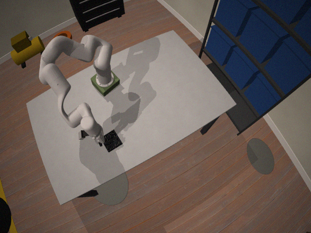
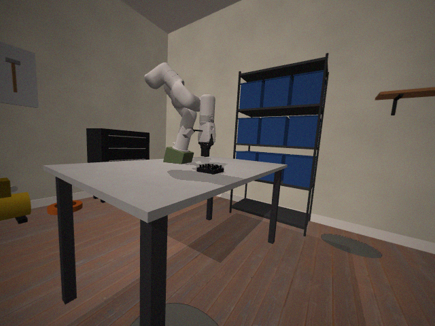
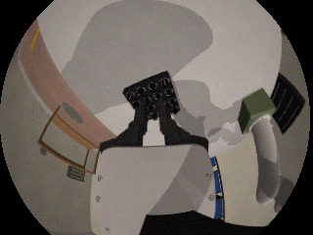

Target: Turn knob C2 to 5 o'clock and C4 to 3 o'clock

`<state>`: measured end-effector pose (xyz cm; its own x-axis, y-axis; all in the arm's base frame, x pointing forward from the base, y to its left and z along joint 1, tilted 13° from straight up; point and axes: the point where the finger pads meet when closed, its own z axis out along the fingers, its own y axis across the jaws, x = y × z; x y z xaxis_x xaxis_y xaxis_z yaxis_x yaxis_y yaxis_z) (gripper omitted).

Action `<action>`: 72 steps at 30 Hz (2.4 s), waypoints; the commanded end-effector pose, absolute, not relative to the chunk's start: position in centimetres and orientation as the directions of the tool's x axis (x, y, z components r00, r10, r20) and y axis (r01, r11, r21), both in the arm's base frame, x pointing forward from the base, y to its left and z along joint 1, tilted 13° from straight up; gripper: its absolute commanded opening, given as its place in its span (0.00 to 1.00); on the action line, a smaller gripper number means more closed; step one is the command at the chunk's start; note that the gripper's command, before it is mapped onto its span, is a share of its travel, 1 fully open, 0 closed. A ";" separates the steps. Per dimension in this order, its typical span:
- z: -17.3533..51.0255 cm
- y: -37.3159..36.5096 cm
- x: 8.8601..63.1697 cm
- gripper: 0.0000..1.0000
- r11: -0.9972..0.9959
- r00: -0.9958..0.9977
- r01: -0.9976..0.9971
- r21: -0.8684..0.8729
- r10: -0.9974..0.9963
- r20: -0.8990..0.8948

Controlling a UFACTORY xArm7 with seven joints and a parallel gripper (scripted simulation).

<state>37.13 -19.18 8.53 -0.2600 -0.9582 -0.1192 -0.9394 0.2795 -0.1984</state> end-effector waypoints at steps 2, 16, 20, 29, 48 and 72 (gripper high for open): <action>8.6 -19.2 37.2 0.19 0.279 -0.260 -0.939 -0.201 -0.958 -0.118; 7.8 -19.2 37.4 0.19 0.279 -0.260 -0.939 -0.201 -0.958 -0.118; 7.6 -19.2 37.4 0.19 0.279 -0.260 -0.939 -0.201 -0.958 -0.118; 6.5 -19.1 37.7 0.19 0.279 -0.260 -0.939 -0.201 -0.958 -0.118; 4.7 -19.0 38.1 0.19 0.279 -0.260 -0.939 -0.201 -0.958 -0.118; 4.4 -19.0 38.2 0.19 0.279 -0.260 -0.939 -0.201 -0.958 -0.118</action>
<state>38.09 -18.95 4.29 -0.2598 -0.9583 -0.1192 -0.9395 0.2793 -0.1983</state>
